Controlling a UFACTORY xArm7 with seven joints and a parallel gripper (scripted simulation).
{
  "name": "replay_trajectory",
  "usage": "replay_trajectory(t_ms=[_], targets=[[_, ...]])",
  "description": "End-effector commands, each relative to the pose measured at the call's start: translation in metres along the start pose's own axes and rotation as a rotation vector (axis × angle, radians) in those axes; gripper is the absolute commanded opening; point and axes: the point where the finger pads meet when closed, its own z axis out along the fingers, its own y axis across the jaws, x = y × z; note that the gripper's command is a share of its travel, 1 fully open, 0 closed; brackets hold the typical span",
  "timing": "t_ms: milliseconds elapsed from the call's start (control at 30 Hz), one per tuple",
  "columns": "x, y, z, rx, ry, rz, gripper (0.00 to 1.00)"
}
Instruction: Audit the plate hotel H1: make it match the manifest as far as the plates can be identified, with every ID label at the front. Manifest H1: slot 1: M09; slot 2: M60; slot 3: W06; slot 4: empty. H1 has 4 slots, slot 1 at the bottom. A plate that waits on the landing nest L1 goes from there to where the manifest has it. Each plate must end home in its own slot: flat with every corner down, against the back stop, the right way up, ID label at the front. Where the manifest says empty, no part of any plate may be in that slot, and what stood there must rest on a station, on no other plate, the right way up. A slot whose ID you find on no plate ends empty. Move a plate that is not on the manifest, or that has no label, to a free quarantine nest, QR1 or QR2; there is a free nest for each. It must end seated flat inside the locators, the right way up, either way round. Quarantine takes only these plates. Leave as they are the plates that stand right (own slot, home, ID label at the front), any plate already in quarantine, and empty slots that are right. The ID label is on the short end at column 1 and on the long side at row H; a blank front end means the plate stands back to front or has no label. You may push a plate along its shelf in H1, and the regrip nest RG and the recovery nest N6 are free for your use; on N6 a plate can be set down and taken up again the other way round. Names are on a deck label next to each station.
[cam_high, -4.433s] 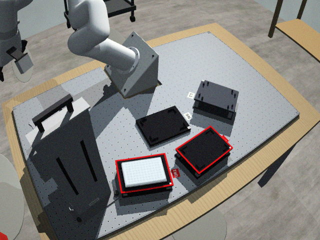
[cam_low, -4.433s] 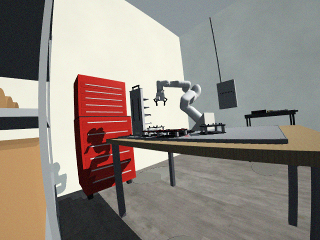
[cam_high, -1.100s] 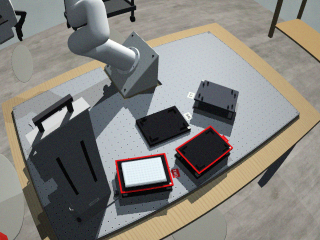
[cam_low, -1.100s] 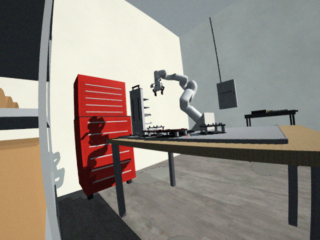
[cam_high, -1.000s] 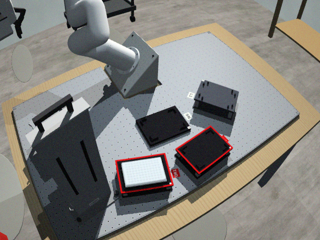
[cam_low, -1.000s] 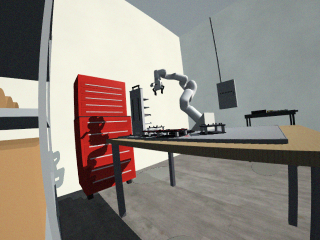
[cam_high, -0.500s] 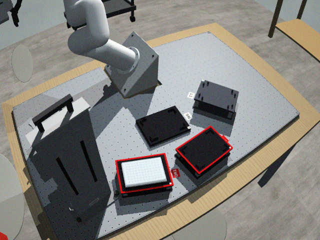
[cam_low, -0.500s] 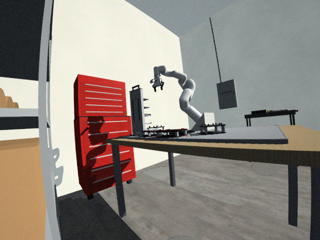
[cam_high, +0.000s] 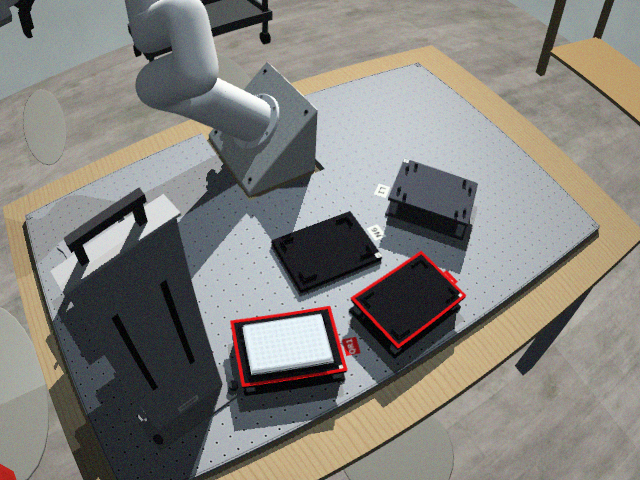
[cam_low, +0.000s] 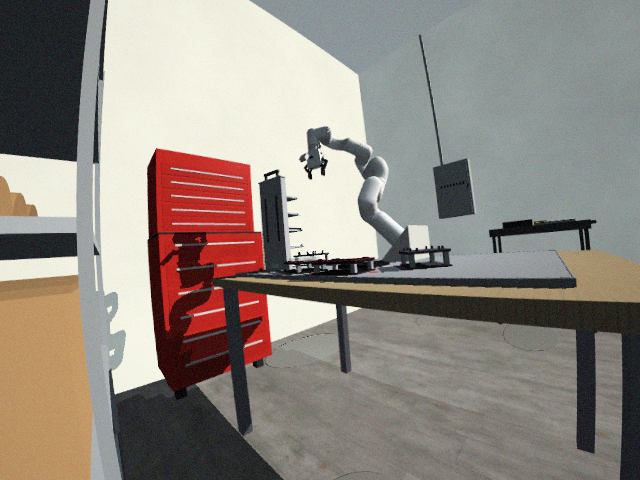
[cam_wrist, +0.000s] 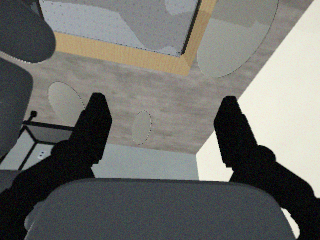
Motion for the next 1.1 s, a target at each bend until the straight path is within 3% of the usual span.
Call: replay_trajectory(t_ms=[0, 167, 1067], targets=[[0.0, 0.0, -0.001, -0.003, 0.001, 0.0, 1.0], [0.0, 0.0, -0.001, -0.003, 0.001, 0.0, 1.0], [0.0, 0.0, 0.04, -0.003, 0.001, 0.0, 1.0]])
